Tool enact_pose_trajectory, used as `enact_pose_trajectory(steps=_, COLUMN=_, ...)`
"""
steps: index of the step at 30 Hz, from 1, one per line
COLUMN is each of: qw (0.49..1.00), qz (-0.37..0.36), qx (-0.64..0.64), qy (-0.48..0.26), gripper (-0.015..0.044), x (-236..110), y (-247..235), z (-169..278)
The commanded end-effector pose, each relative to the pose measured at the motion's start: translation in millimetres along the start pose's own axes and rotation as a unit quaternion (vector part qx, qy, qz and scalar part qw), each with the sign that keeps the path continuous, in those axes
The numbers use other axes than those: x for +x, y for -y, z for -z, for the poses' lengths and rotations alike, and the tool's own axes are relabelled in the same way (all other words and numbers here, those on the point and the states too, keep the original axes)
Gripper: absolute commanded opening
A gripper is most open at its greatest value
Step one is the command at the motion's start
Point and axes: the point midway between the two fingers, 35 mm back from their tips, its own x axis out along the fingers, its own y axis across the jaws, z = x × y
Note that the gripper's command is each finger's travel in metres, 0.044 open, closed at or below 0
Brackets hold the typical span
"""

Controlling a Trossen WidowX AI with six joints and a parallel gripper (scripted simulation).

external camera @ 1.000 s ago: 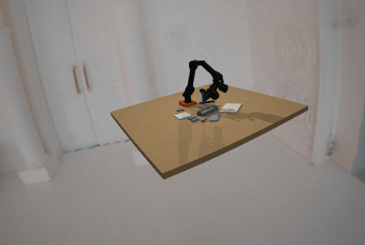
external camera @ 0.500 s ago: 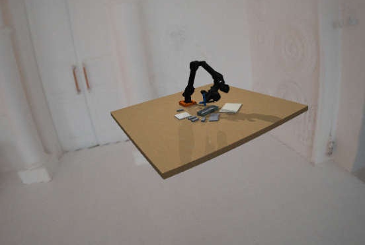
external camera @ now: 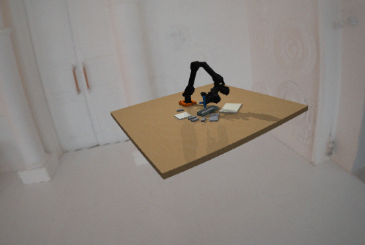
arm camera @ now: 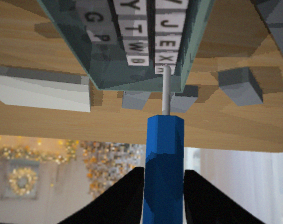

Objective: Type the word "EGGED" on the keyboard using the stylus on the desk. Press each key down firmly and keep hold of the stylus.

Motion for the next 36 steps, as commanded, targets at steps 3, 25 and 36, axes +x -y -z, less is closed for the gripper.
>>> enact_pose_trajectory(steps=3, qw=1.000, qz=0.000, qx=-0.002, qy=-0.002, gripper=0.0081, x=2, y=0, z=-3)
enact_pose_trajectory(steps=25, qw=1.000, qz=0.000, qx=-0.002, qy=-0.002, gripper=0.0081, x=8, y=0, z=-12)
enact_pose_trajectory(steps=36, qw=1.000, qz=0.000, qx=-0.002, qy=-0.002, gripper=0.0081, x=9, y=0, z=-14)
